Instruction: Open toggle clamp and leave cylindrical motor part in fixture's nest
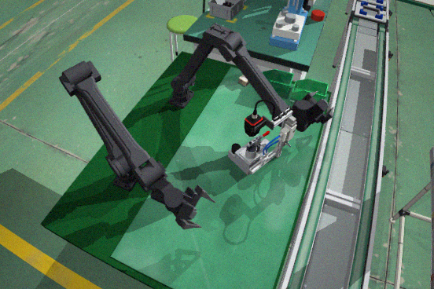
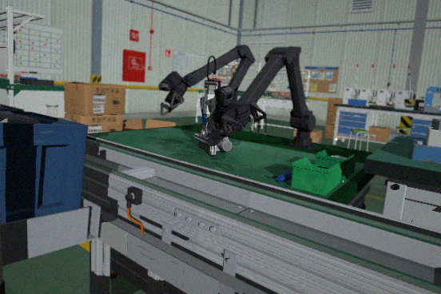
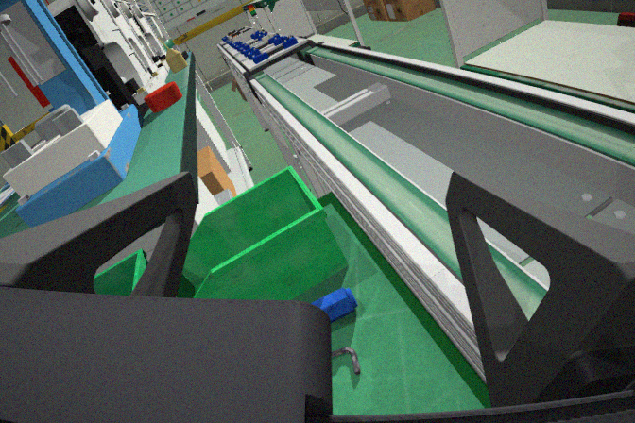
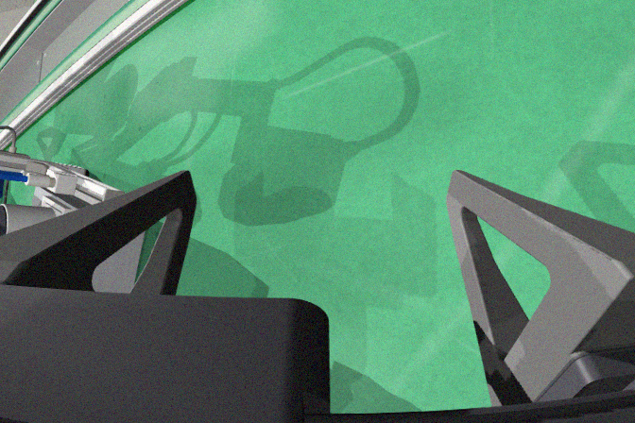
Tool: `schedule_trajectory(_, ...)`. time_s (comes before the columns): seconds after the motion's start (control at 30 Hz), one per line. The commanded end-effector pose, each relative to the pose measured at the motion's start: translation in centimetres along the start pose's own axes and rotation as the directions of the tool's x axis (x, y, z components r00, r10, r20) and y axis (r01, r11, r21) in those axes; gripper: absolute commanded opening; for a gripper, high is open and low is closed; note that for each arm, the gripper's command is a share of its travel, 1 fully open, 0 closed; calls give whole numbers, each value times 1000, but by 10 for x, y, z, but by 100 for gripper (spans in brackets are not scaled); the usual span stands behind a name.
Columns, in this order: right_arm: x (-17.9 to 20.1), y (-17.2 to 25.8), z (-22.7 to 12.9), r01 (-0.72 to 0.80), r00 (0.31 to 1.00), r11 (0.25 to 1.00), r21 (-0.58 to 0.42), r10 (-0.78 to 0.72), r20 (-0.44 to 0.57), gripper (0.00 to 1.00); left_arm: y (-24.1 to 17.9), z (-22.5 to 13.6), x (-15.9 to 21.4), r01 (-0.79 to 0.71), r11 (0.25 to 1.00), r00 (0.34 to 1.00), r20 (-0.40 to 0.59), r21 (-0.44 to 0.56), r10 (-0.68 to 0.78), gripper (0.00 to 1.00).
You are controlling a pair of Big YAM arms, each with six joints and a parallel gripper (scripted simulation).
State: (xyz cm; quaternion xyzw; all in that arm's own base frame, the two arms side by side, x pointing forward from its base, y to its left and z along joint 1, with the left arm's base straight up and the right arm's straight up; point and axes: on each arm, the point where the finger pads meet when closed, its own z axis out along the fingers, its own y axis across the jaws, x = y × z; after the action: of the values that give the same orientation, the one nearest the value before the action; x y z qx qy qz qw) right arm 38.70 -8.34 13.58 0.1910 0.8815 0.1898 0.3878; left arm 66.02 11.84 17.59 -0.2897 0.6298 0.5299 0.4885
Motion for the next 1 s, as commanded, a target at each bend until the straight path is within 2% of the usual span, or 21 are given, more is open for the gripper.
schedule_trajectory(0.0,-8,3,-2,10,1000,1000,-5,-10,16,100,3,1,-11,25,1000,1000,6,-2,-25,100)
schedule_trajectory(0.57,-8,3,-2,10,1000,1000,-5,-10,16,100,3,1,-11,25,1000,1000,6,-2,-25,100)
schedule_trajectory(0.67,-18,21,-3,112,993,993,-41,-111,30,100,15,4,-14,-51,999,999,11,10,51,66)
schedule_trajectory(0.87,-21,56,-4,243,970,960,-137,-240,41,100,19,4,-22,-175,977,981,100,124,163,0)
schedule_trajectory(0.97,-19,72,-4,300,954,936,-185,-297,47,100,21,1,-26,-235,955,966,153,179,209,0)
